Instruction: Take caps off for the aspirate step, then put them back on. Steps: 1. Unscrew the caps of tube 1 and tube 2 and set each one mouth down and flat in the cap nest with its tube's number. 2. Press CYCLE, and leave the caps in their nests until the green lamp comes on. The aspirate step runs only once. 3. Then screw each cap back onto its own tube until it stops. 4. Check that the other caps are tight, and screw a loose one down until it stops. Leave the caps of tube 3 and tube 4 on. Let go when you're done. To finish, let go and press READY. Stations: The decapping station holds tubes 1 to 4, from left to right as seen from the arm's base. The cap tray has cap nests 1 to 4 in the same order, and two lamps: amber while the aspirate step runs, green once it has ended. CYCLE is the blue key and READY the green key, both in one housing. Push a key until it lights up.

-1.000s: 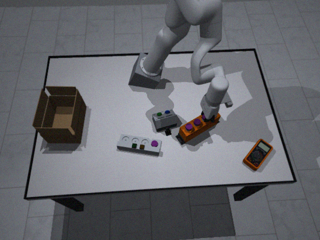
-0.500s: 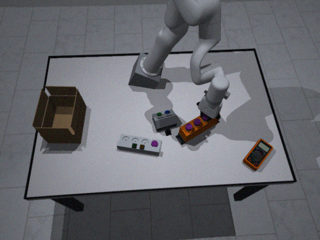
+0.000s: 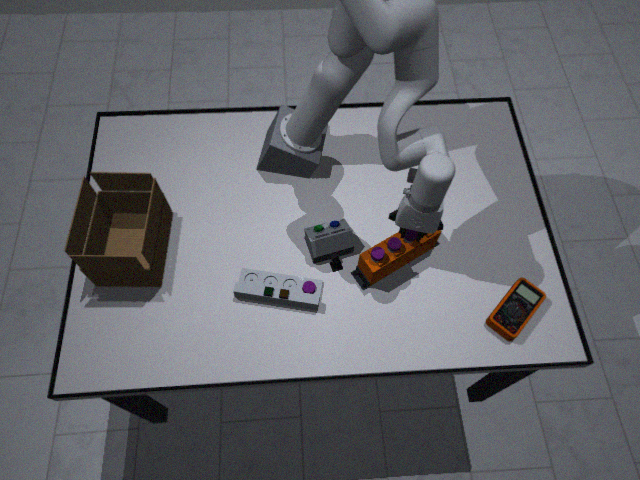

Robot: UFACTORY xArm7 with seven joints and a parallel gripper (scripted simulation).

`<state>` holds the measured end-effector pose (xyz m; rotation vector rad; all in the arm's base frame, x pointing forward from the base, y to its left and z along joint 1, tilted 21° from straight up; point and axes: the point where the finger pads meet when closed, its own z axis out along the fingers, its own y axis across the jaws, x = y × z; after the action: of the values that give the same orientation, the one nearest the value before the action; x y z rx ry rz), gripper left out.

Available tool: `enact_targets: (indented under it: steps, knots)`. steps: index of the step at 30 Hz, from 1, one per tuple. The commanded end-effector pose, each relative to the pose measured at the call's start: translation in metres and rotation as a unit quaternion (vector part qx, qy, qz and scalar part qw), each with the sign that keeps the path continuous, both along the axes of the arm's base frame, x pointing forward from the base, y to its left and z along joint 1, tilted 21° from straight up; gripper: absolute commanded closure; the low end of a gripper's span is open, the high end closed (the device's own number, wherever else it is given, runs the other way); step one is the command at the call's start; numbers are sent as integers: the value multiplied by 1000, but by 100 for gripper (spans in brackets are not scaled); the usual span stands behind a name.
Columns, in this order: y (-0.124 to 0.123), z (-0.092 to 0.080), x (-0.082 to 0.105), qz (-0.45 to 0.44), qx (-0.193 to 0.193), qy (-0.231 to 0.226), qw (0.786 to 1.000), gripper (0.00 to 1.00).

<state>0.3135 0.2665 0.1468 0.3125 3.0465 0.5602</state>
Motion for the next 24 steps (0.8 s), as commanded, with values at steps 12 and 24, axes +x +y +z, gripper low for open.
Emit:
enact_targets:
  steps: [12, 24]
  knots:
    - [0, 1, 1, -30, 8, 15, 999, 54]
    - [0, 1, 1, -291, 26, 115, 949, 54]
